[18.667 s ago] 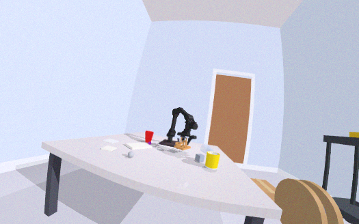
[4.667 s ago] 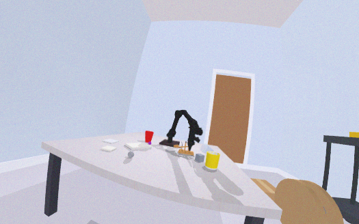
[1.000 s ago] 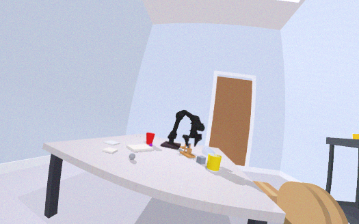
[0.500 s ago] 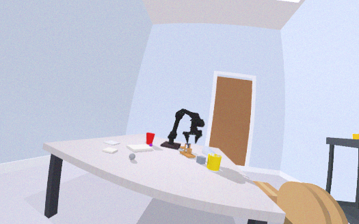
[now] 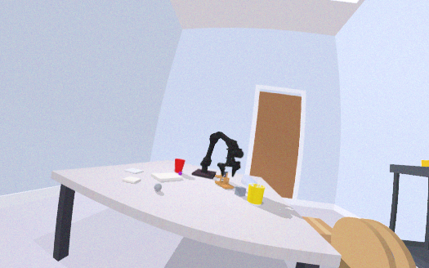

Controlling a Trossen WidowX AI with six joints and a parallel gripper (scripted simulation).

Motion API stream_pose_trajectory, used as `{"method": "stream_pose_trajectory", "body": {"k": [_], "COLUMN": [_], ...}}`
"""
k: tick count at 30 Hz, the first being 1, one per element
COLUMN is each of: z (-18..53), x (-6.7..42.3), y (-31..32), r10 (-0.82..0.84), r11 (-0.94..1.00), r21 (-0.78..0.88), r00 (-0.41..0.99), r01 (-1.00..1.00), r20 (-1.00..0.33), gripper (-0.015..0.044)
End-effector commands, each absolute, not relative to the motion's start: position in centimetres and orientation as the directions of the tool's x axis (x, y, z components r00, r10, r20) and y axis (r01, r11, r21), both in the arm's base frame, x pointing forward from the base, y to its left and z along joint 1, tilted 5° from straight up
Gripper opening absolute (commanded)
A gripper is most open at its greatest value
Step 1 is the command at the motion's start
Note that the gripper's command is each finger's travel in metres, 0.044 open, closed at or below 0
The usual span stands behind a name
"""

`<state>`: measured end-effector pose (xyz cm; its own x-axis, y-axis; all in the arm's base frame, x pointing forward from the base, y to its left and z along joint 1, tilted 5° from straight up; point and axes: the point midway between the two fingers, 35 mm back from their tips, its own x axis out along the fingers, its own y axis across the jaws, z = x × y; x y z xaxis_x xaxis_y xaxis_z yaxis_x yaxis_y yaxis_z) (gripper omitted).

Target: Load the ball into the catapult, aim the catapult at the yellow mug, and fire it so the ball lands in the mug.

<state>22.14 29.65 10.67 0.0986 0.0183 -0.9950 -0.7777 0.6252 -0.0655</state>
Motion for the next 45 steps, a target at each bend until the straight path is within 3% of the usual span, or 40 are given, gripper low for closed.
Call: {"method": "stream_pose_trajectory", "body": {"k": [1,29,41,45], "z": [9.7,5.9,6.3,6.3], "x": [22.2,22.5,22.5,22.5], "y": [29.6,29.5,29.6,29.6], "r10": [0.011,0.011,0.015,0.015], "r11": [0.62,0.62,0.625,0.625], "r21": [-0.069,-0.069,-0.066,-0.066], "r00": [0.096,0.096,0.097,0.097], "r01": [-0.782,-0.782,-0.778,-0.778], "r20": [-0.995,-0.995,-0.995,-0.995], "gripper": [0.044,0.044,0.0125,0.0098]}}
